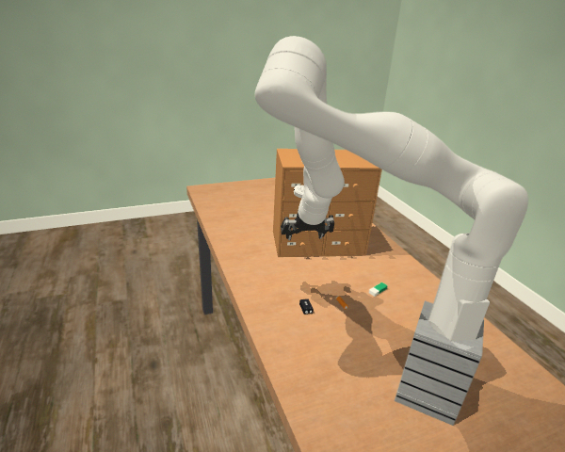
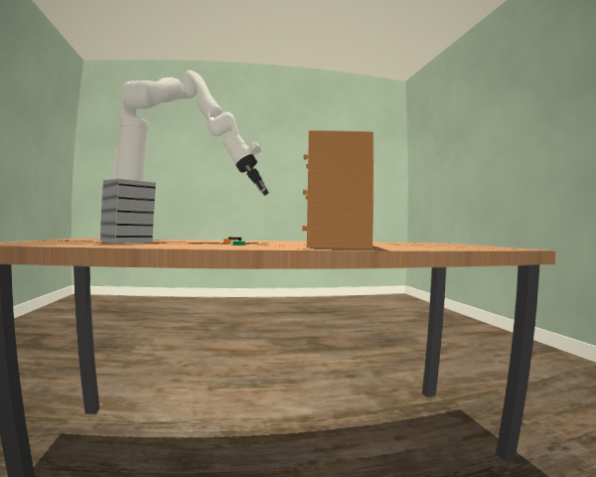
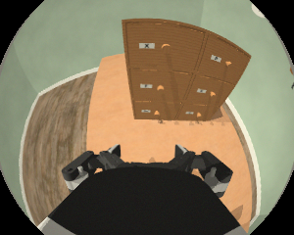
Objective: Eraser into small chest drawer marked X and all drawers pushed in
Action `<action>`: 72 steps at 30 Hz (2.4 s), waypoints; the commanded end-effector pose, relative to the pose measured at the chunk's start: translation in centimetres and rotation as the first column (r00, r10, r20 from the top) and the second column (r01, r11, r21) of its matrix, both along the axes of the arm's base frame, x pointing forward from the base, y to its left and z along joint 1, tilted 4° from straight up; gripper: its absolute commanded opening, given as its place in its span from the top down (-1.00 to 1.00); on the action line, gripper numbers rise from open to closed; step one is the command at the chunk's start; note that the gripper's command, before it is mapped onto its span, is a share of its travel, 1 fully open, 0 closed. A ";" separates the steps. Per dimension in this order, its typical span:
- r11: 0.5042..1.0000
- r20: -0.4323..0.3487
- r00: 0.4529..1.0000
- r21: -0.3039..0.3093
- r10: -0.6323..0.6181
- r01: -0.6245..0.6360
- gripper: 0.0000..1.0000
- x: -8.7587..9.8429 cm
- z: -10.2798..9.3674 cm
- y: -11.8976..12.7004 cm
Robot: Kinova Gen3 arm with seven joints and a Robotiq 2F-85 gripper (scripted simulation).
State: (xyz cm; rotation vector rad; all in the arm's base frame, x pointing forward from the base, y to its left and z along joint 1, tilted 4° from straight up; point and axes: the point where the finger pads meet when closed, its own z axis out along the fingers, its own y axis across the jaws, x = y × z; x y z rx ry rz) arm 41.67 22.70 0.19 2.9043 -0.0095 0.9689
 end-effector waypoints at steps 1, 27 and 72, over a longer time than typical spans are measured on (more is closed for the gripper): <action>0.999 -0.029 0.999 0.034 -0.019 0.020 -1.00 0.2 0.9 0.4; 0.998 -0.284 0.959 0.039 -0.027 0.040 -1.00 -1.6 3.0 0.6; 0.997 -0.526 0.850 0.039 -0.032 0.061 -1.00 -3.4 5.0 0.8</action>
